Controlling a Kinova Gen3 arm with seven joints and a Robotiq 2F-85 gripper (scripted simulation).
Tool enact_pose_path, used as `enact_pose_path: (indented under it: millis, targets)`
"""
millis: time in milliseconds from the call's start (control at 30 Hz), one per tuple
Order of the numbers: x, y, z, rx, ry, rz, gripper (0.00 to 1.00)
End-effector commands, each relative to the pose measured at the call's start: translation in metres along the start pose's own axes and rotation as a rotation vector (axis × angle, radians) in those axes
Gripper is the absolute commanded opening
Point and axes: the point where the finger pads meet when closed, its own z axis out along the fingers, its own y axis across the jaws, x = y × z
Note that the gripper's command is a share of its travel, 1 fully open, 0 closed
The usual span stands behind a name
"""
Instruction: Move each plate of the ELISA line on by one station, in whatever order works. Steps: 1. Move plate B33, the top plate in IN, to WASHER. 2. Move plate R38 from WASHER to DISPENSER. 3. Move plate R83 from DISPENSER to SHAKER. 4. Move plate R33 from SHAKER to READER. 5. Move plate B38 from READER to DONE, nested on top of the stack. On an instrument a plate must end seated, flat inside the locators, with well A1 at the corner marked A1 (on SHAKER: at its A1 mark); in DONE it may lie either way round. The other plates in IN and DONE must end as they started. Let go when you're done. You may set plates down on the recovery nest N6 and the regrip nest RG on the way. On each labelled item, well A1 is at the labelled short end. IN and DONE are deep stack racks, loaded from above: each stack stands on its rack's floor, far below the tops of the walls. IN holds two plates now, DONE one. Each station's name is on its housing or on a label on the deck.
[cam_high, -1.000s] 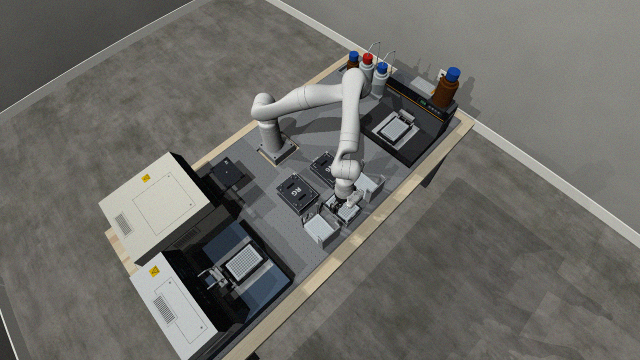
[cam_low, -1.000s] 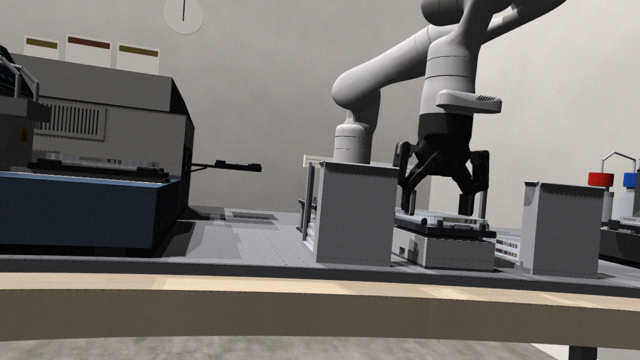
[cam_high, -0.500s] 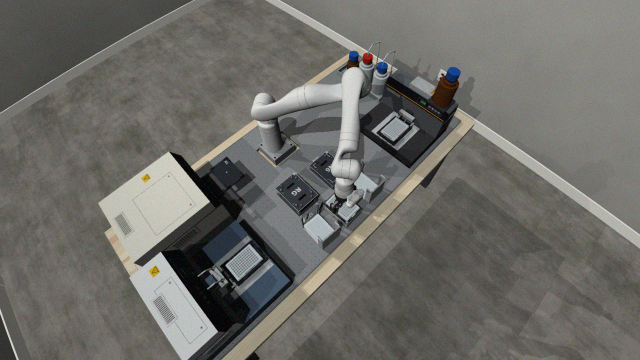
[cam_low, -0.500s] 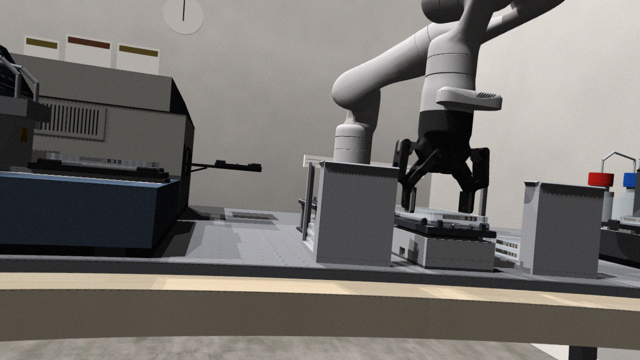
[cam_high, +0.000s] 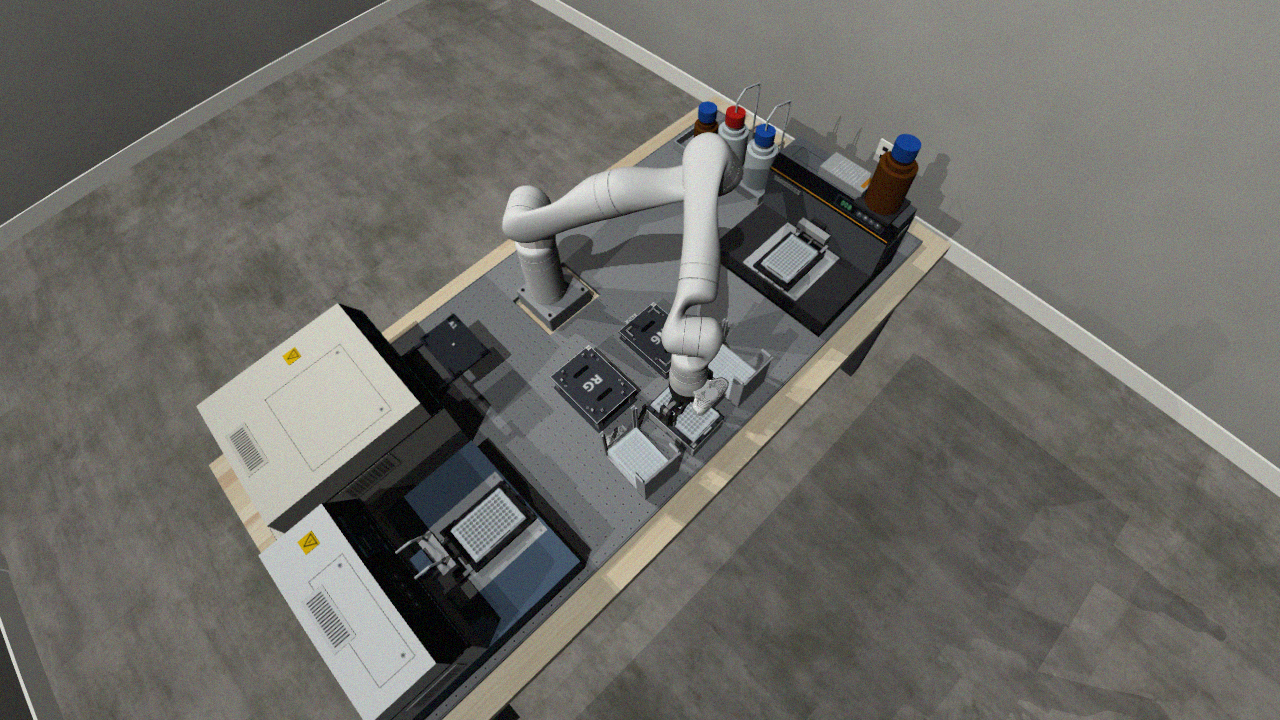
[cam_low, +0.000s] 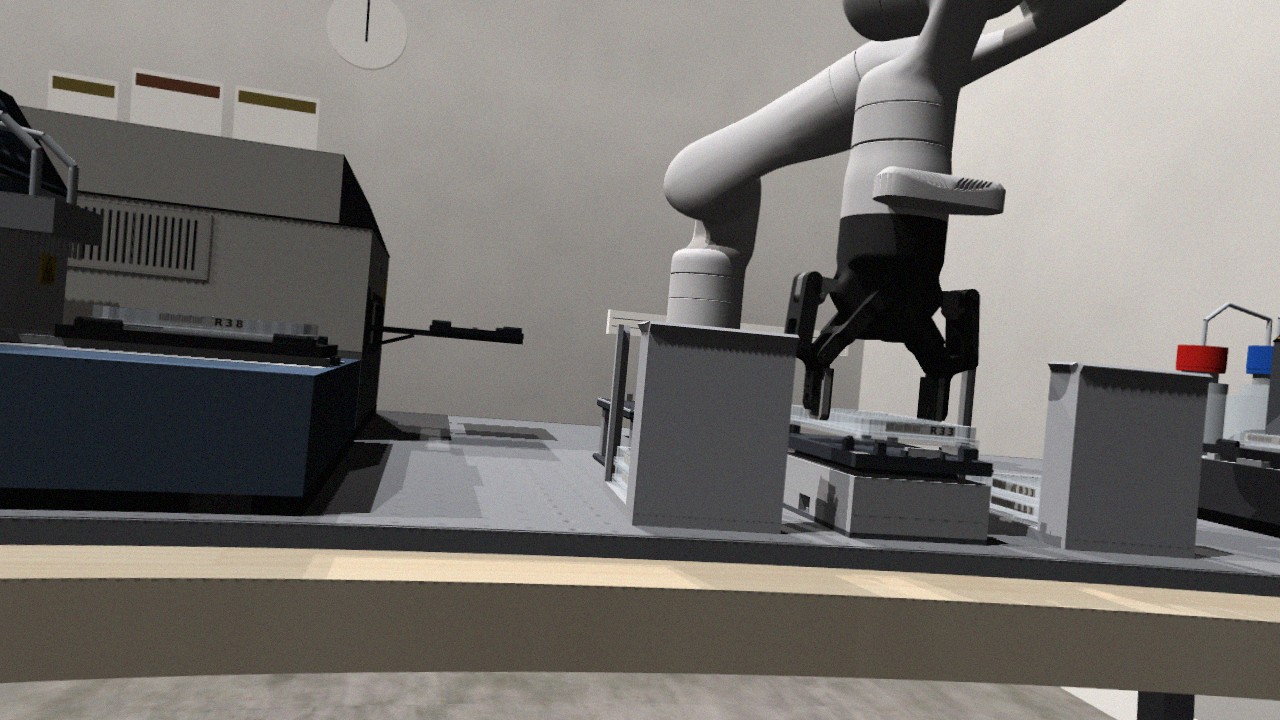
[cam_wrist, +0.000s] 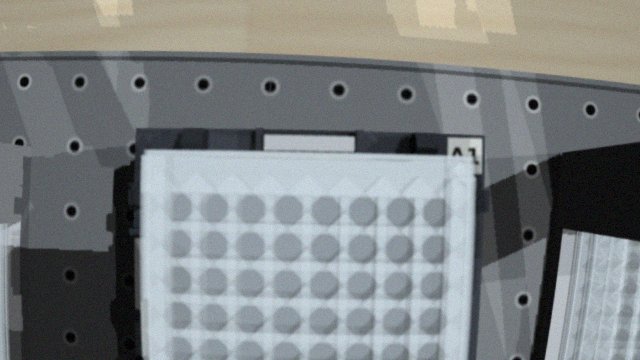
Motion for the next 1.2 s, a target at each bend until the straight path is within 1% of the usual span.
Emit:
enact_pose_path:
  millis: [0,433,1167]
  targets:
    - [0.001,0.000,-0.002,0.000,0.002,0.000,0.94]
    - [0.001,0.000,-0.004,0.000,0.002,0.000,0.94]
    - [0.001,0.000,-0.030,0.000,0.002,0.000,0.94]
